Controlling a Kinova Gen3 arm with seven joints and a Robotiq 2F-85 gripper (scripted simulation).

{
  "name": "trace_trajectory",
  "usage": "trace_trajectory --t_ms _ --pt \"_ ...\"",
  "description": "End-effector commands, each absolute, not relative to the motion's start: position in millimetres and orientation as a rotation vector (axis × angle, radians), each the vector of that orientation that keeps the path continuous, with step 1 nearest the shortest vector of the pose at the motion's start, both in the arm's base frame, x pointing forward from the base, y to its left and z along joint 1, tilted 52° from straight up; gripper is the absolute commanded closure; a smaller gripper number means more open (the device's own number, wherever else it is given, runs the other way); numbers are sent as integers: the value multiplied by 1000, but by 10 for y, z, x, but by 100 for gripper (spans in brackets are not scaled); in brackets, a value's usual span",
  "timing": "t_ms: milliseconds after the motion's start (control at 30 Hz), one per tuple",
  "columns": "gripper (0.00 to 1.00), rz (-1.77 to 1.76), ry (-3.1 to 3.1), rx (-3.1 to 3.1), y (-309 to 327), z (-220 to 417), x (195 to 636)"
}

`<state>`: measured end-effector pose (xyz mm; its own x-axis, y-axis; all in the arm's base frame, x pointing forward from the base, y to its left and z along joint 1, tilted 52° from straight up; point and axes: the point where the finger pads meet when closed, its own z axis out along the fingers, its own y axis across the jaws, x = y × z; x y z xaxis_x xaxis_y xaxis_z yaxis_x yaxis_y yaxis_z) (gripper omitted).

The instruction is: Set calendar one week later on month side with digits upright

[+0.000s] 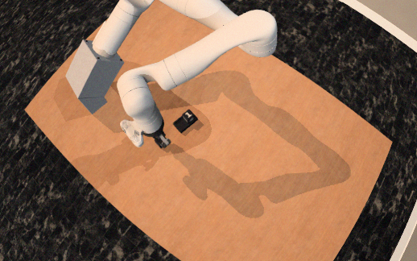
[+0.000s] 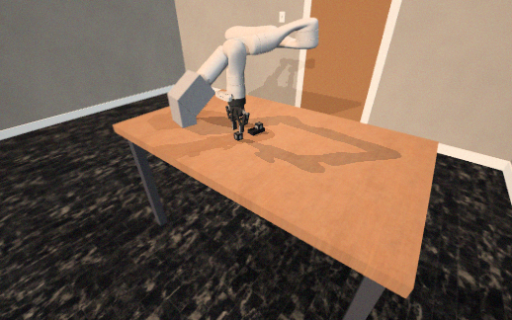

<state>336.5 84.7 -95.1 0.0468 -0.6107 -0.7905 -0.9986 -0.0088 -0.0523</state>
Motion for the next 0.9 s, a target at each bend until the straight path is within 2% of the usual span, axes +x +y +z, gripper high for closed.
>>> trace_trajectory --t_ms 0,867 --pt "54 775 1634 -1690 840 -949 3369" --pt "54 775 1634 -1690 1029 -1094 3375"
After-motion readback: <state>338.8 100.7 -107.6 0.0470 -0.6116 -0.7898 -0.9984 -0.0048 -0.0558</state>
